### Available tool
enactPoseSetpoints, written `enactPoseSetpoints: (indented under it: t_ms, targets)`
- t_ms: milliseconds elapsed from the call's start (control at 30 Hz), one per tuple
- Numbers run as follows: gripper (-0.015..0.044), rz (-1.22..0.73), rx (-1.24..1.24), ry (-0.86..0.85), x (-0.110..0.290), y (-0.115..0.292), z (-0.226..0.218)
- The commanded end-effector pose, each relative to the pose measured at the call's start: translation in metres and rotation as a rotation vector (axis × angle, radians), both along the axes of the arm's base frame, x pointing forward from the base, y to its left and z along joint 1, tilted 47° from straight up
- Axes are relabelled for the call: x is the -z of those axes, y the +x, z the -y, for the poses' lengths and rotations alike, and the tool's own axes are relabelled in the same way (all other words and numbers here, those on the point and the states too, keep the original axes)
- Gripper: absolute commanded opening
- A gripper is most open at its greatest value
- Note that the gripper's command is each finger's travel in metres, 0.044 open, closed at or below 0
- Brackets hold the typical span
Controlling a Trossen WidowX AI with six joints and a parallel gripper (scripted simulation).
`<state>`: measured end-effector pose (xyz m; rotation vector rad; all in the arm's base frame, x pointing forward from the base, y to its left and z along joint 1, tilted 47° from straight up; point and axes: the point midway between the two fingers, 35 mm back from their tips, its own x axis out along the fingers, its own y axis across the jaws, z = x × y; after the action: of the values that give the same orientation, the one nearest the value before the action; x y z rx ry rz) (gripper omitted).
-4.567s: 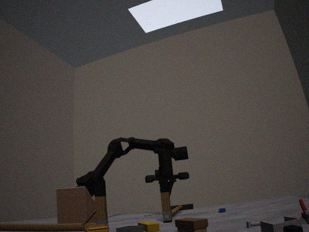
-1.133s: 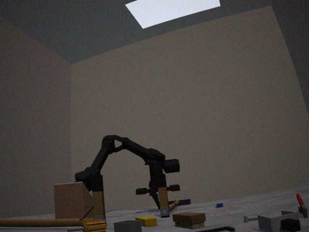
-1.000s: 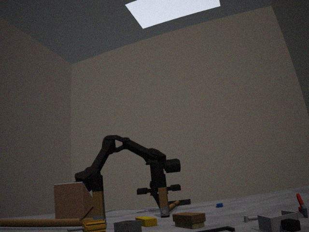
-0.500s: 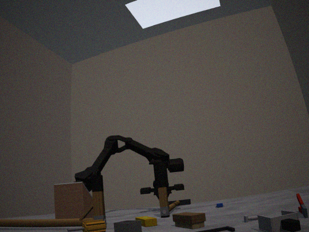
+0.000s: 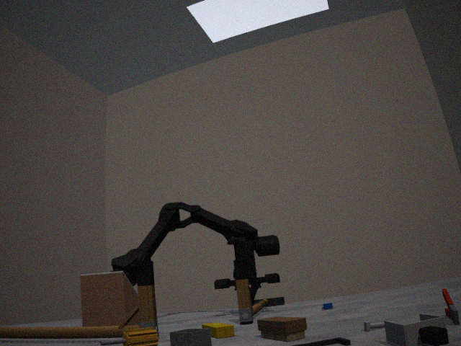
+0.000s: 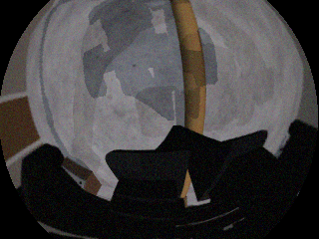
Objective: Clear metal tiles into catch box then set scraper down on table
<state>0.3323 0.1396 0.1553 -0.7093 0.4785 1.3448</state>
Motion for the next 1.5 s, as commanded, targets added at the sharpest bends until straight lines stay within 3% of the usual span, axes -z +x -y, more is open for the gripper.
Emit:
enactPoseSetpoints:
  t_ms: [0, 1467]
  targets:
    - [0.0, 0.005, -0.003, 0.001, -0.002, 0.005, 0.0]
    - [0.0, 0.008, -0.003, 0.001, -0.01, 0.049, 0.003]
